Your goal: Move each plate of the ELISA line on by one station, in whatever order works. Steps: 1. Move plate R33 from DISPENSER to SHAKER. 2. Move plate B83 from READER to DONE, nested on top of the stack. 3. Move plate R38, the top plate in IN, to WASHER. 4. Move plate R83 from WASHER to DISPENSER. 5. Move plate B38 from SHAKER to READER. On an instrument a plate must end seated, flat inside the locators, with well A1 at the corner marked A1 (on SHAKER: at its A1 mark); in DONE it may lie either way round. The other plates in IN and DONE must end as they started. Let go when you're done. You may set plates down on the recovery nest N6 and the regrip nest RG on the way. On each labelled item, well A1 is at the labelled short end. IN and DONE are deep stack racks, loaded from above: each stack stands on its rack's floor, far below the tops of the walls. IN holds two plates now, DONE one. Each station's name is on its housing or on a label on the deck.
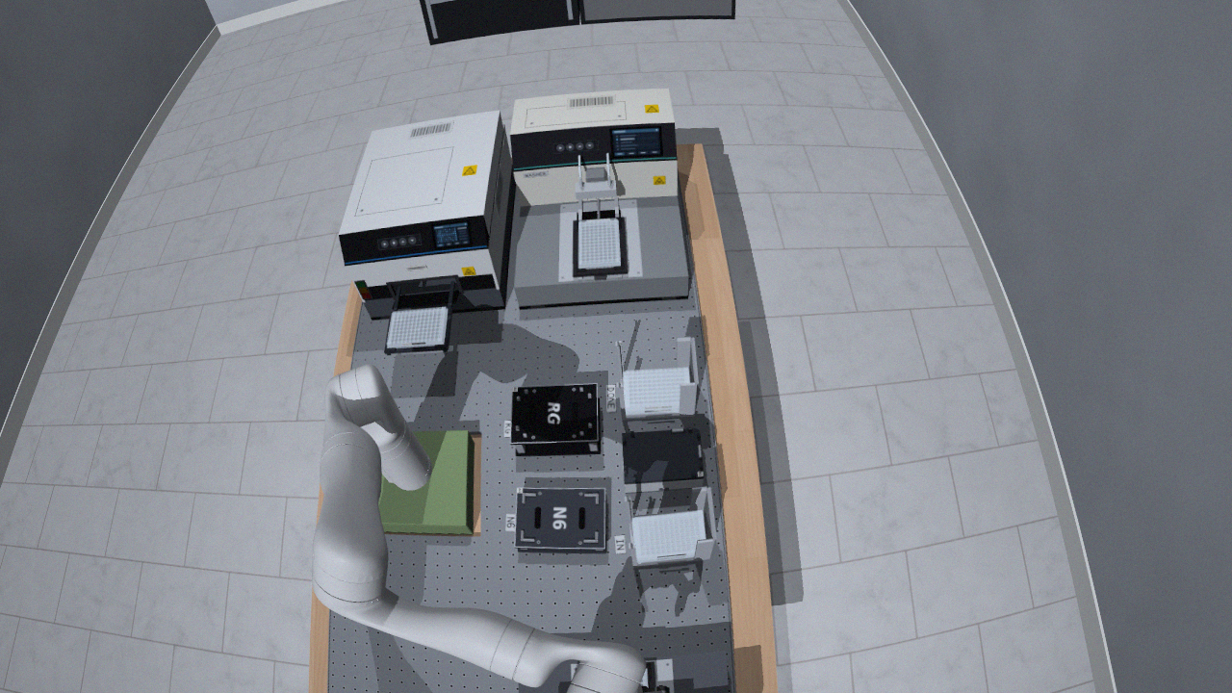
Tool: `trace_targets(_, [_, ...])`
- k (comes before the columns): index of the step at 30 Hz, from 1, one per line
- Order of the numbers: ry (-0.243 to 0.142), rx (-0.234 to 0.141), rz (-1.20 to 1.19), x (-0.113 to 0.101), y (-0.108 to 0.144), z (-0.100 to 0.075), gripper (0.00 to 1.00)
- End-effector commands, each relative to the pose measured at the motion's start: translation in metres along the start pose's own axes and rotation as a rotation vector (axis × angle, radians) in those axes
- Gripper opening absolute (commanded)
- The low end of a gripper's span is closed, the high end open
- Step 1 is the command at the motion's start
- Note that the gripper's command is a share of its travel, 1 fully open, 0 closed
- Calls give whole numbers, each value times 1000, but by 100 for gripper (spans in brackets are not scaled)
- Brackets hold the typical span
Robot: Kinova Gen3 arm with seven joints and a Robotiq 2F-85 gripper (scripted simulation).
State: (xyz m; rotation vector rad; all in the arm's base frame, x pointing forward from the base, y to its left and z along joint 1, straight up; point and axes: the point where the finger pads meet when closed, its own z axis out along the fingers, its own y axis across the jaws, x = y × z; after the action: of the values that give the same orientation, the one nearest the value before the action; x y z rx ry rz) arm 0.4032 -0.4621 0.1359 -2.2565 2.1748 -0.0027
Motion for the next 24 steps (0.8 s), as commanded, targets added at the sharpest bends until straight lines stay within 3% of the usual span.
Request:
trace_targets(1, [4,-3,11,2,2,7,100])
trace_targets(24, [4,-3,8,1,1,35,100])
